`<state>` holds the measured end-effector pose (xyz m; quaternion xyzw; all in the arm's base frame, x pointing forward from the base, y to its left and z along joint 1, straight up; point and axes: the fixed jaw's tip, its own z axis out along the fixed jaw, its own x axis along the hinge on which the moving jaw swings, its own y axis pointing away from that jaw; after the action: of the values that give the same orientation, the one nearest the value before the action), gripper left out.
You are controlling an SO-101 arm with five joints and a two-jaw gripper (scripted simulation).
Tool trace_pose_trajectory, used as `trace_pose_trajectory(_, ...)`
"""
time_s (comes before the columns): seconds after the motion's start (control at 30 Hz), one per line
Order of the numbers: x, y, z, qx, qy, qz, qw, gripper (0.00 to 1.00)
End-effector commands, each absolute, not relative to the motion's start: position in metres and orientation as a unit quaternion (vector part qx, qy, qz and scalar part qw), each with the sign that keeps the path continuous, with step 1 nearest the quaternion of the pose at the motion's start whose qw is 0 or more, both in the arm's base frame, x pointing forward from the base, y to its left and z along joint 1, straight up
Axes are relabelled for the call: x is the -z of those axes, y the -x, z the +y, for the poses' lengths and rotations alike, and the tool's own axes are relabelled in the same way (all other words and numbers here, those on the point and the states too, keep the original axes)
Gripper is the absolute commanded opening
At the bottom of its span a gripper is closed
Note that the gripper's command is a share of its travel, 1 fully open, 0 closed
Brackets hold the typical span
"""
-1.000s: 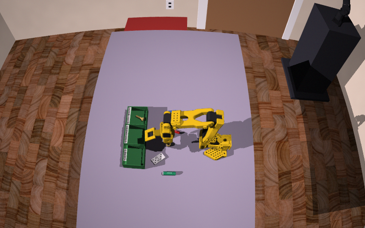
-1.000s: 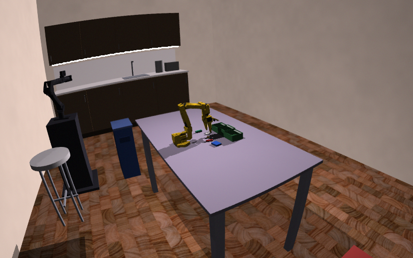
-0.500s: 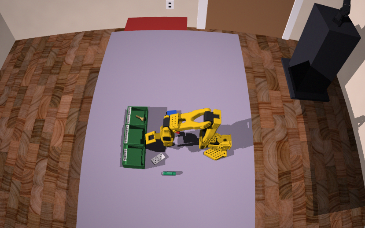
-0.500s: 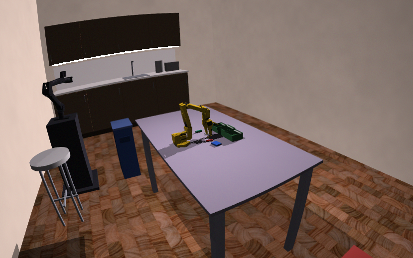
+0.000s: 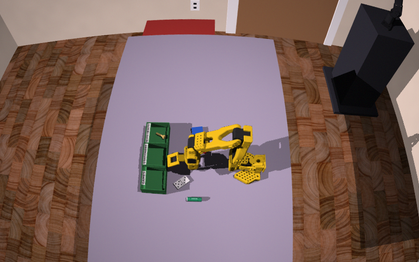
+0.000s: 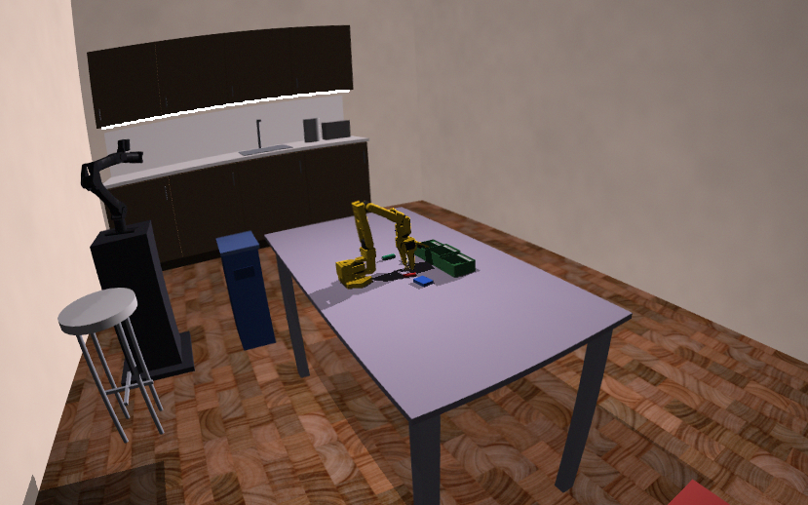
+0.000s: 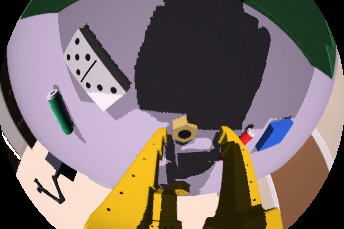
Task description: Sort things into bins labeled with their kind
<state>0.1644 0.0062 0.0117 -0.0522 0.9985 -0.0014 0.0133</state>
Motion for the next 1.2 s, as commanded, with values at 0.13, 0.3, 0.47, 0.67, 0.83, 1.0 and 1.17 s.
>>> trace_pose_trajectory(0.13, -0.0082, -0.1633, 0.0081, 0.0, 0.054, 0.999, 0.006, 0.23)
trace_pose_trajectory(0.3, -0.0082, -0.1633, 0.0081, 0.0, 0.054, 0.999, 0.006, 0.23)
trace_pose_trajectory(0.47, -0.0082, -0.1633, 0.0081, 0.0, 0.054, 0.999, 0.006, 0.23)
trace_pose_trajectory(0.67, -0.0082, -0.1633, 0.0081, 0.0, 0.054, 0.999, 0.006, 0.23)
trace_pose_trajectory(0.83, -0.0082, -0.1633, 0.0081, 0.0, 0.054, 0.999, 0.006, 0.22)
trace_pose_trajectory(1.0, -0.0082, -0.1633, 0.0081, 0.0, 0.054, 0.999, 0.006, 0.2)
trace_pose_trajectory(1.17, -0.0082, -0.1633, 0.0081, 0.0, 0.054, 0.999, 0.006, 0.18)
